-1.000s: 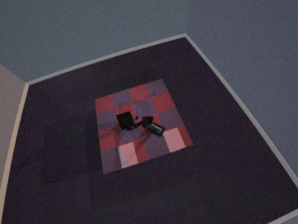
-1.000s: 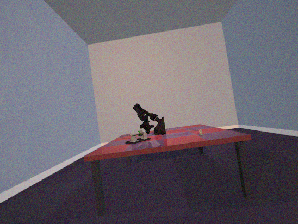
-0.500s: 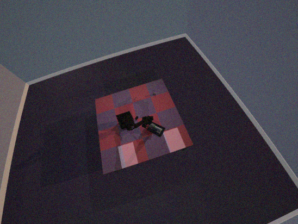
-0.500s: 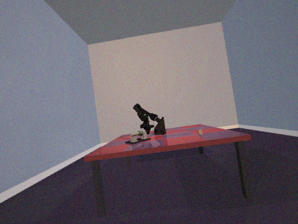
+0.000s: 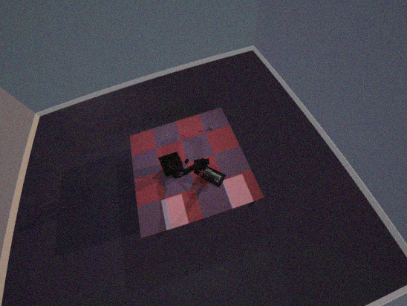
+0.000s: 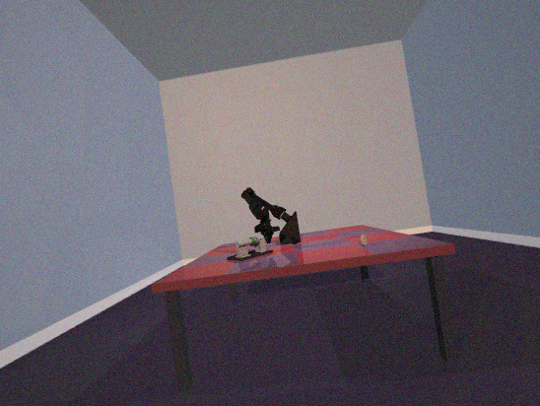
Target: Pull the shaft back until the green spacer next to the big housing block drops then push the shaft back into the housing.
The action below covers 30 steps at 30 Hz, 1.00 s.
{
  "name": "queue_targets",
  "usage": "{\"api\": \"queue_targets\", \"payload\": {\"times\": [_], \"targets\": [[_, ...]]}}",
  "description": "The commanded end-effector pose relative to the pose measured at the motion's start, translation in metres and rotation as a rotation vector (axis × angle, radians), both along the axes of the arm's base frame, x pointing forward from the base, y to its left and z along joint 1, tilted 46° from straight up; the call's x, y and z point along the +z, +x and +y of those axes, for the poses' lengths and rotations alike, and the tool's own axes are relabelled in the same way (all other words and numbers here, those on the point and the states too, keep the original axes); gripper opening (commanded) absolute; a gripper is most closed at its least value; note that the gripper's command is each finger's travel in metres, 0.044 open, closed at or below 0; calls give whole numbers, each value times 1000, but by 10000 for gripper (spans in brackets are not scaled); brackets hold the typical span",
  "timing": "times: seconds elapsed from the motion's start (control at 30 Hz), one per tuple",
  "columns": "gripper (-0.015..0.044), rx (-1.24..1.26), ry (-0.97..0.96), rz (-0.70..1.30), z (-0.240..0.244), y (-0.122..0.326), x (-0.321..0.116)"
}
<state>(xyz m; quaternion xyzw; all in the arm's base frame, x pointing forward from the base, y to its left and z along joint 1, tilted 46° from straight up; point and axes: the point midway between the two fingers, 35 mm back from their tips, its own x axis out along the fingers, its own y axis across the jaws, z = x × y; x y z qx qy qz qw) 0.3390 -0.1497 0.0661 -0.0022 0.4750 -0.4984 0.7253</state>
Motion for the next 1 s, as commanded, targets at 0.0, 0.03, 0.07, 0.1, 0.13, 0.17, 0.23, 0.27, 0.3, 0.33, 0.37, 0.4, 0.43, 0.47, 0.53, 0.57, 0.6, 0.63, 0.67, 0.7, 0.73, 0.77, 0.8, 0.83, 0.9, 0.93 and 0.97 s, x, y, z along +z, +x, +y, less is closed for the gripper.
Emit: {"api": "queue_targets", "payload": {"times": [0.0,0.03,0.07,0.1,0.13,0.17,0.23,0.27,0.3,0.33,0.37,0.4,0.43,0.47,0.53,0.57,0.6,0.63,0.67,0.7,0.73,0.77,0.8,0.83,0.9,0.93,0.97], "targets": [[0,-3,-1,-1,0,-1,0],[0,-3,-1,-1,0,-1,-1],[0,-3,-1,-1,0,-1,-1],[0,-3,-1,-1,0,-1,-1],[0,-3,-1,-1,1,-1,-1],[0,-3,-1,-1,1,-2,-1],[0,-3,-1,-1,1,-2,-1],[0,-3,-1,-1,1,-2,-1],[0,-3,-1,-1,1,-2,-1],[0,-3,-1,-1,1,-2,-1],[0,-3,-1,-1,1,-2,-1],[0,-3,-1,-1,1,-2,-1],[0,-3,-1,-1,1,-2,-1],[0,-3,-1,-1,1,-2,-2],[0,-3,-1,-1,1,-3,-2],[0,-3,-1,-1,1,-3,-2],[0,-3,-1,-1,1,-3,-2],[0,-3,-1,-1,1,-3,-2],[0,-3,-1,-1,2,-3,-2],[0,-3,-1,-1,2,-3,-2],[0,-3,-1,-1,2,-3,-2],[0,-3,-1,-1,2,-3,-2],[0,-3,-1,-1,2,-3,-2],[0,-3,-1,-1,2,-3,-2],[0,-3,-1,-1,2,-4,-3],[0,-3,-1,-1,2,-4,-3],[0,-3,-1,-1,2,-4,-3]]}}
